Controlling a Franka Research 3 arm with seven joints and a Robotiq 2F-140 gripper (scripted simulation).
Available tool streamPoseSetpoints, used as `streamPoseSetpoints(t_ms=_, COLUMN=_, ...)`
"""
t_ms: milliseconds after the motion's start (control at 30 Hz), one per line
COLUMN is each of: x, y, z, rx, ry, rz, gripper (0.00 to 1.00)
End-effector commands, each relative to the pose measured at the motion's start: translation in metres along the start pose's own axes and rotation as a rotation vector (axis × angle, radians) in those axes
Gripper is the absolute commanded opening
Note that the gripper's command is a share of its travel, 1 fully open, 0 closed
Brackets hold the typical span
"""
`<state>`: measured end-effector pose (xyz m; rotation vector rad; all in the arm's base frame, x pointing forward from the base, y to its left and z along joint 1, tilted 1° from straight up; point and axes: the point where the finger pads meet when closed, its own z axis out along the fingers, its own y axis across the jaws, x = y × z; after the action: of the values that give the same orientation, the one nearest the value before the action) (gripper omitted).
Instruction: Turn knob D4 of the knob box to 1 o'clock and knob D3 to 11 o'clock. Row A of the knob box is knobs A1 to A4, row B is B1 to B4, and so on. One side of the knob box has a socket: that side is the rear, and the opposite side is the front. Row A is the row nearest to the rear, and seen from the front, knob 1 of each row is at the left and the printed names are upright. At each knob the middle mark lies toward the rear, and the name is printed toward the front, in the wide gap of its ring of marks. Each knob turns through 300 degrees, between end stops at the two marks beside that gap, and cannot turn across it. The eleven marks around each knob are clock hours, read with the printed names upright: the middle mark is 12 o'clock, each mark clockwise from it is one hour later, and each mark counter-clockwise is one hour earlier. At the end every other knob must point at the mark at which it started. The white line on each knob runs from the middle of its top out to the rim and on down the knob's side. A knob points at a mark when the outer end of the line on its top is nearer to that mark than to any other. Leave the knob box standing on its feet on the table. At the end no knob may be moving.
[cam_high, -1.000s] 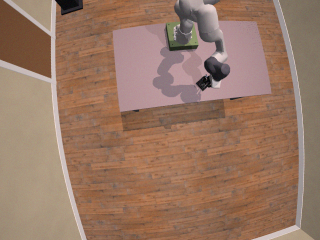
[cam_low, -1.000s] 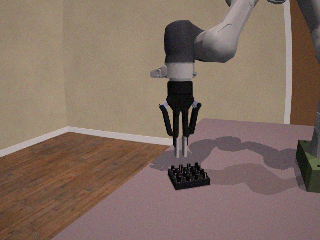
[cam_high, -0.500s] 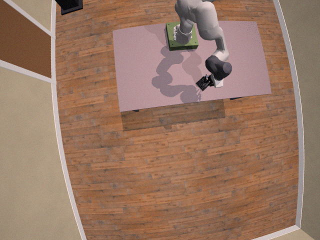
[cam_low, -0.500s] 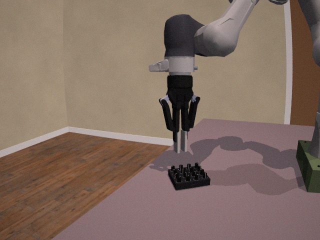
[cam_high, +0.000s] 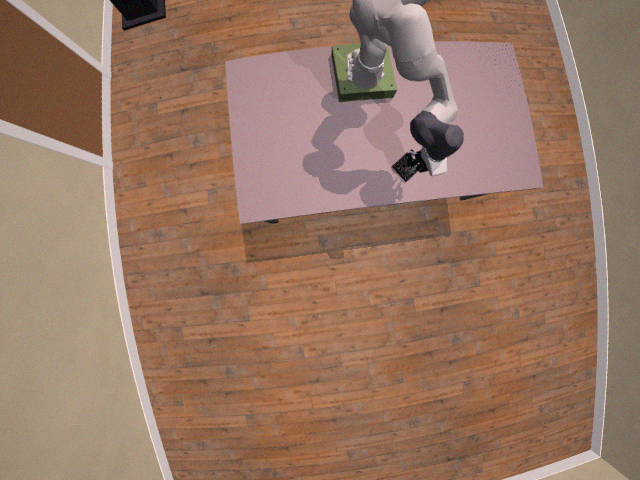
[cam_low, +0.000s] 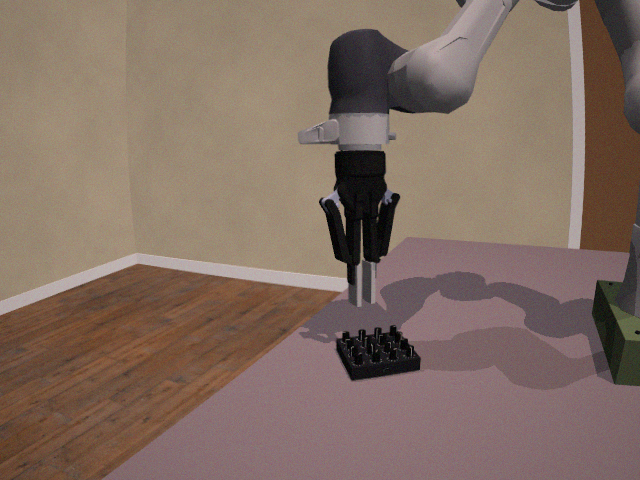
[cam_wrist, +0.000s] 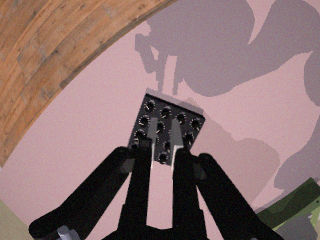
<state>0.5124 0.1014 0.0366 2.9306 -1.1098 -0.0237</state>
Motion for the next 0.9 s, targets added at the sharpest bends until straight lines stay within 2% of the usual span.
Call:
streamPoseSetpoints(t_ms=0, x=0.0005, y=0.0010, z=0.0000, rx=-0.004, ry=0.000, rz=-0.018, gripper=0.12)
streamPoseSetpoints(t_ms=867, x=0.0005, y=0.0010, z=0.0024, rx=-0.003, ry=0.000, rz=-0.018, gripper=0.12)
